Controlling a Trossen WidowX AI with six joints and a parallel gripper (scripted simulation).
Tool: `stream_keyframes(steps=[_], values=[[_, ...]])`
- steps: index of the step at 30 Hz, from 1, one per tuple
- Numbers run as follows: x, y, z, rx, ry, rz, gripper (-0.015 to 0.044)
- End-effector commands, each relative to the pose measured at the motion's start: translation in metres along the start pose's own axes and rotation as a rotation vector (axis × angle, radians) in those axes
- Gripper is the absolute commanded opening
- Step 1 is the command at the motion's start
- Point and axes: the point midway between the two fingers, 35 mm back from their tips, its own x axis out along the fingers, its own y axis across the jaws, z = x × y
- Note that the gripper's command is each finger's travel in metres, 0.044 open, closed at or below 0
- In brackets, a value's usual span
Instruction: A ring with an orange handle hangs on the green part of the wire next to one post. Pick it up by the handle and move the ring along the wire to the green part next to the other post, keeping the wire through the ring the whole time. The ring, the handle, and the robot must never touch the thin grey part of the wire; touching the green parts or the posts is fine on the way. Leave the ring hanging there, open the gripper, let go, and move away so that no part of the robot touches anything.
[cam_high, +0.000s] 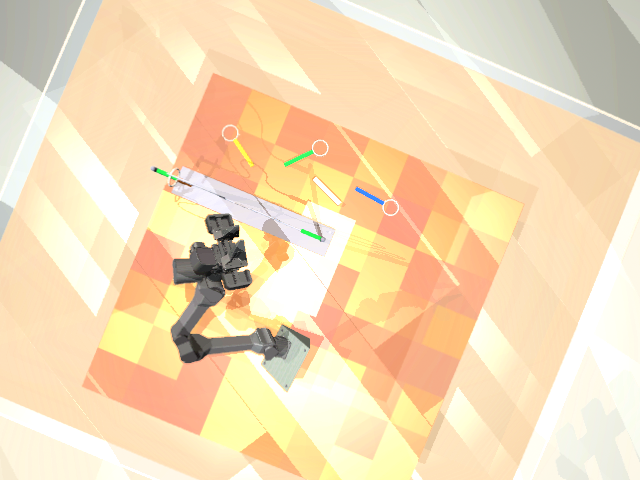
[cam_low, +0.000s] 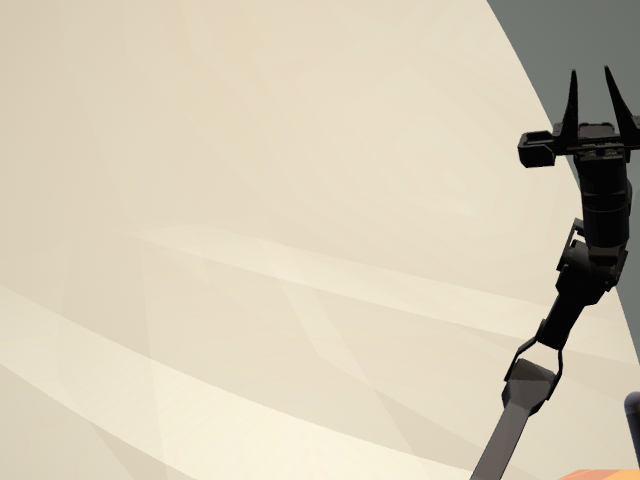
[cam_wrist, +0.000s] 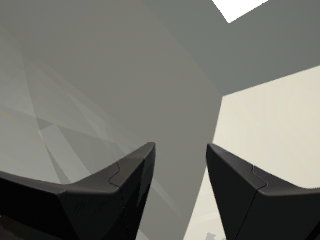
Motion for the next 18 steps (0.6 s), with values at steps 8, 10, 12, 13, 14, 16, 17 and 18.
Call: stream_keyframes(steps=[8,10,12,13,14,16,17,18], values=[[-0.033,0.093,0.022,0.34,0.011,0.204,0.016],[-0.042,0.109,0.027,0.405,0.02,0.241,0.016],[-0.051,0.124,0.032,0.47,0.031,0.277,0.016],[-0.056,0.131,0.035,0.503,0.037,0.295,0.016],[-0.061,0.138,0.038,0.536,0.044,0.313,0.016],[-0.071,0.152,0.045,0.603,0.059,0.348,0.016],[-0.076,0.158,0.048,0.636,0.067,0.365,0.016],[-0.082,0.164,0.052,0.67,0.075,0.382,0.016]])
